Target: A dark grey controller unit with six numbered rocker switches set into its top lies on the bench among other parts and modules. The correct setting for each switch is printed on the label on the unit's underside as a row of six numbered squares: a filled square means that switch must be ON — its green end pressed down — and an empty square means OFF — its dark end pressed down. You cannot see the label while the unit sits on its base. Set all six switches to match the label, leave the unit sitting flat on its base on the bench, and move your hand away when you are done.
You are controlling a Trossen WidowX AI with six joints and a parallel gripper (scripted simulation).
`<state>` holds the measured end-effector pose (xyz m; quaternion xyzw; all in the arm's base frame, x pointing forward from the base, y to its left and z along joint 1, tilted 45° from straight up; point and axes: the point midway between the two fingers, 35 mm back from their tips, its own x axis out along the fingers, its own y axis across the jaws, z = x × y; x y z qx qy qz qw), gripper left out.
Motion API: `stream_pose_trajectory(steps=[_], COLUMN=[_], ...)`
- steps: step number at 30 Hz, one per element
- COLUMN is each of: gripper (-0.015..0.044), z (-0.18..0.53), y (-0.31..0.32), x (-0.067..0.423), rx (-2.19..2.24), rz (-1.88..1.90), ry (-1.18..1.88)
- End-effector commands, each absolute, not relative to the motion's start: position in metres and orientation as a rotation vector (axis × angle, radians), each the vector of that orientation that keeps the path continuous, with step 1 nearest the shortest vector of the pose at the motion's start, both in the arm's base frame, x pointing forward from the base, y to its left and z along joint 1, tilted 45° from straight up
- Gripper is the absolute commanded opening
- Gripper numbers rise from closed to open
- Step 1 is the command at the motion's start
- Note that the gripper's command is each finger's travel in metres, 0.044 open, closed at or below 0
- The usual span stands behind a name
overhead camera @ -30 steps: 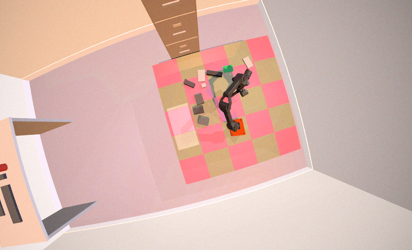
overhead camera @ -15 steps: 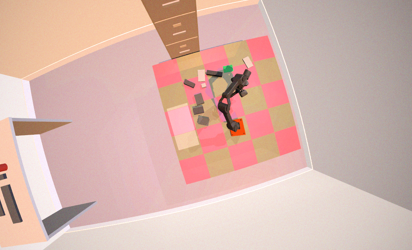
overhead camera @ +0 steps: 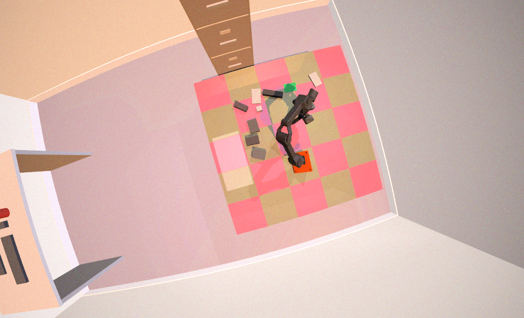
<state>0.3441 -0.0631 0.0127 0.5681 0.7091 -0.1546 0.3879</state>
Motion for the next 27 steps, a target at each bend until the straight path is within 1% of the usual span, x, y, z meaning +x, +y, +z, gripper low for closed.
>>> stream_pose_trajectory(steps=[1, 27], gripper=[0.0336, 0.0337], z=[0.017, 0.033], y=[-0.057, -0.046], x=[0.341, 0.334], rx=[1.46, 1.46], rz=[-0.388, -0.388], ry=[1.818, 1.819])
